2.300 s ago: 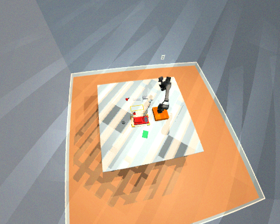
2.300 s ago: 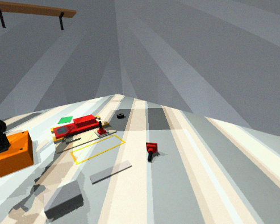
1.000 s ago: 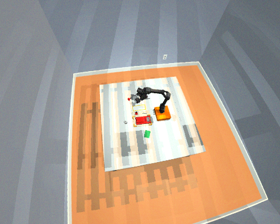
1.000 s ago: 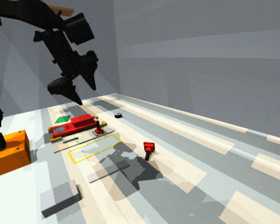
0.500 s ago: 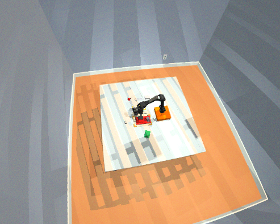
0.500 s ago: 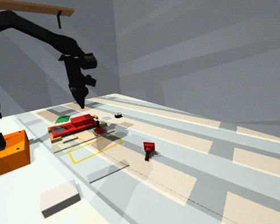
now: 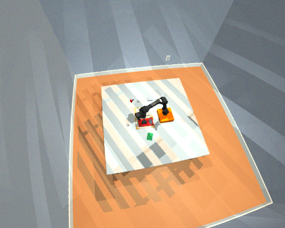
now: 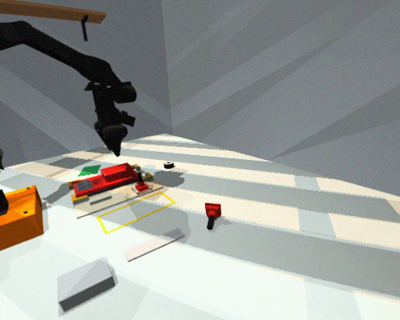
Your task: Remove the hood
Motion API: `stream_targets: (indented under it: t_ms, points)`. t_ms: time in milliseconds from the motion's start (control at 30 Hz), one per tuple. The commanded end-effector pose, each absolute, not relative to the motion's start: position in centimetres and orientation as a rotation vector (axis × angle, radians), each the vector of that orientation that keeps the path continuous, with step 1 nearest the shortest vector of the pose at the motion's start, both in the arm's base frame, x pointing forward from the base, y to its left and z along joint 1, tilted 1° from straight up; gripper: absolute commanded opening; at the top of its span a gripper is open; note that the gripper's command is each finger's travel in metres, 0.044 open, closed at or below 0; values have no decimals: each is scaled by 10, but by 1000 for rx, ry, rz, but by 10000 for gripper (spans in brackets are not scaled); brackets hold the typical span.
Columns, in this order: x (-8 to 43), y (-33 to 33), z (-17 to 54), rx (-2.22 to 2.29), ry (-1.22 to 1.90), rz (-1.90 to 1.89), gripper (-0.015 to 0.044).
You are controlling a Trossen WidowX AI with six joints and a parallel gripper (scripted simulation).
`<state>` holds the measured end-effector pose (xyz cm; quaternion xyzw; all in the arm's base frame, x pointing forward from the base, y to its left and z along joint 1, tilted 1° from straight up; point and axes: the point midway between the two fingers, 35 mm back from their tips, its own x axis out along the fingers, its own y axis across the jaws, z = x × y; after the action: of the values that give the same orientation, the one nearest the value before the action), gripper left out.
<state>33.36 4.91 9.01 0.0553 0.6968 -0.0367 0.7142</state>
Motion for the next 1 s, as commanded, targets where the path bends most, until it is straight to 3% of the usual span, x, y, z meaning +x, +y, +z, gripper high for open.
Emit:
stream_targets:
  t_ms: [0,967]
  points:
    - [334,49,85,110,1547,-79,440]
    - [335,50,60,110,1547,-79,440]
